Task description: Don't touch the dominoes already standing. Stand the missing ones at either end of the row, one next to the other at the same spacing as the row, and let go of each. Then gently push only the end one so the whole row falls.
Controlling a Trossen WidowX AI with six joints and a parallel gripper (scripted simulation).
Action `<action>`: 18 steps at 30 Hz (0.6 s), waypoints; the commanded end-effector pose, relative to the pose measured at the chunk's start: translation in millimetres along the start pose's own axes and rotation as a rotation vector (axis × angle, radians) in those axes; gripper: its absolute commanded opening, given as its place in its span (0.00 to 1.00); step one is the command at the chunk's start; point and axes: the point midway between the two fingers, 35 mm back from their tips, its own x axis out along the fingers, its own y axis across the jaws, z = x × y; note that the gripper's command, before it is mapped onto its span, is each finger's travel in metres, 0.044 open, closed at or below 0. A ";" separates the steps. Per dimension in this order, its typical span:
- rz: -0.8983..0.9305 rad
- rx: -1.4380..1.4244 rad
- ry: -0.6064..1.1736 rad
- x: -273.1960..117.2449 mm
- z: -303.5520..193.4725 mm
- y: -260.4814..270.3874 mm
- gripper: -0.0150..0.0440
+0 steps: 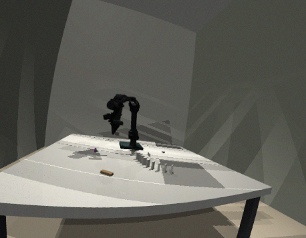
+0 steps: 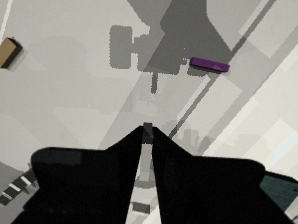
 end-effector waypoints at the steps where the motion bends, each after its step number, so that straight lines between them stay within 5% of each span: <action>1: -0.007 -0.057 -0.075 15.9 8.1 9.3 0.30; 18: 0.013 -0.235 -0.447 49.8 36.1 49.6 0.30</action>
